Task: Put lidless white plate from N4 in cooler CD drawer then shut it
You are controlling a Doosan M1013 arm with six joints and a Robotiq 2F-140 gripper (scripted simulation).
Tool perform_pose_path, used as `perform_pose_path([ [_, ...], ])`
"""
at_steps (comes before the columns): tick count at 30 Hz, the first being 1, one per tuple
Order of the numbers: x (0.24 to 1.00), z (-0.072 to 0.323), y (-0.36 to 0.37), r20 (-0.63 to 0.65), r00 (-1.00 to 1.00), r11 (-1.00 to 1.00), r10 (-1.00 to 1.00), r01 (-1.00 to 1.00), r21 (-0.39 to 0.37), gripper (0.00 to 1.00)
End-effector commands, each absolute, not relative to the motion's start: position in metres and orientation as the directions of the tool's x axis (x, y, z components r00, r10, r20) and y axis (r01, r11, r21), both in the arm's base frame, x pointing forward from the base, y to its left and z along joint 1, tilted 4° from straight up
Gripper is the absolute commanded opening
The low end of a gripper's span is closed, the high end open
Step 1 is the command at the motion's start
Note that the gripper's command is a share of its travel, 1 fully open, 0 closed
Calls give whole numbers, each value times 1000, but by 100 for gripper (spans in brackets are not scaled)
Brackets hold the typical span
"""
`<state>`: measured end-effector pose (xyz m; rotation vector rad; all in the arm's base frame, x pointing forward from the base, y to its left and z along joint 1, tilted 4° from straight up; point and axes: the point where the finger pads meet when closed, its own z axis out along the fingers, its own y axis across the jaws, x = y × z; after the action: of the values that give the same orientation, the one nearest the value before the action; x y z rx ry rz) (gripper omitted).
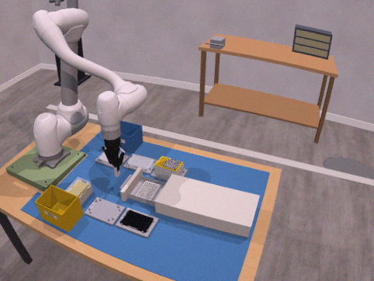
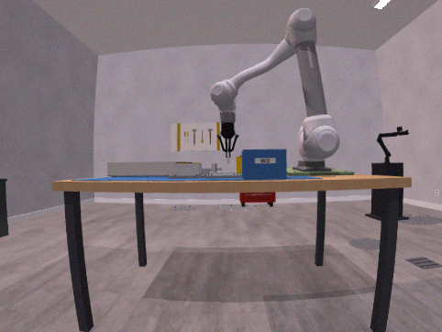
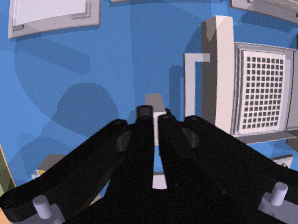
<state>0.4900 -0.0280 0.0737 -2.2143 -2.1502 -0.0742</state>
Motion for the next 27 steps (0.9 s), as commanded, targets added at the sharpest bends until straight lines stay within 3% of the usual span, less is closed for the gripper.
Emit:
perform_pose_path([
  [1, 490, 69, -28, 72, 29, -29, 997, 1000, -5, 0],
  [27, 490, 40, -25, 72, 29, -29, 997, 1000, -5, 0],
])
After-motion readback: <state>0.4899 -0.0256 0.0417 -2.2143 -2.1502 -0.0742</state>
